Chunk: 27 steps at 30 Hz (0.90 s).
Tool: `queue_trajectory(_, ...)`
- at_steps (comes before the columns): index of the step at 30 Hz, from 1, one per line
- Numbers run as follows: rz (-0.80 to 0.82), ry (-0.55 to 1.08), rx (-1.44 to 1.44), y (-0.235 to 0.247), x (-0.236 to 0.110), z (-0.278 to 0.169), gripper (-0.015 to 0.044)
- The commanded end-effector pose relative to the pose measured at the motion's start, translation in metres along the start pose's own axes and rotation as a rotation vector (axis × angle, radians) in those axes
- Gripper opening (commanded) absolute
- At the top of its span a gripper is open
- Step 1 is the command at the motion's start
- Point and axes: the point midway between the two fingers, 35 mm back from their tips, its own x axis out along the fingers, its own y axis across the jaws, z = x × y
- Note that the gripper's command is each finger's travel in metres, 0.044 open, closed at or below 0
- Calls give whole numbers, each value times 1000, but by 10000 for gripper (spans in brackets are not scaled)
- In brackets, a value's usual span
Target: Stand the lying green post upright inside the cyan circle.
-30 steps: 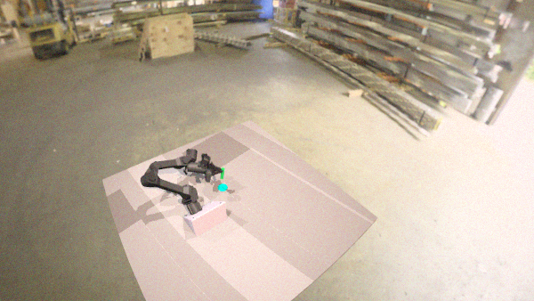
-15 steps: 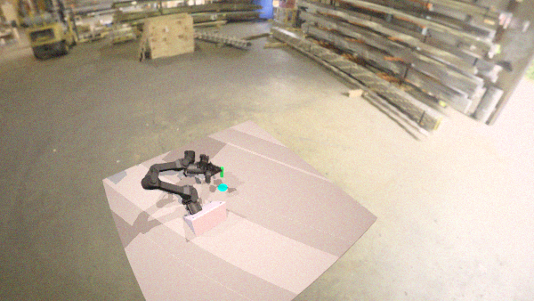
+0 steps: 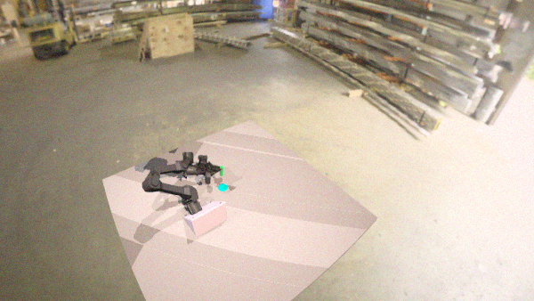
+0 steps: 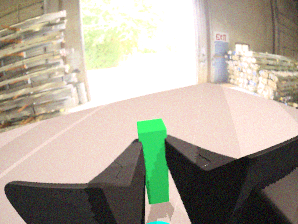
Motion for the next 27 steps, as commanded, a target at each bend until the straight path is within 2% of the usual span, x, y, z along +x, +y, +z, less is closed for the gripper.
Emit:
queue_trajectory(1, 12, -15, 25, 1, -1, 2, 23)
queue_trajectory(18, 12, -15, 25, 1, -1, 2, 23)
queue_trajectory(27, -2, -3, 31, 4, 5, -21, 23)
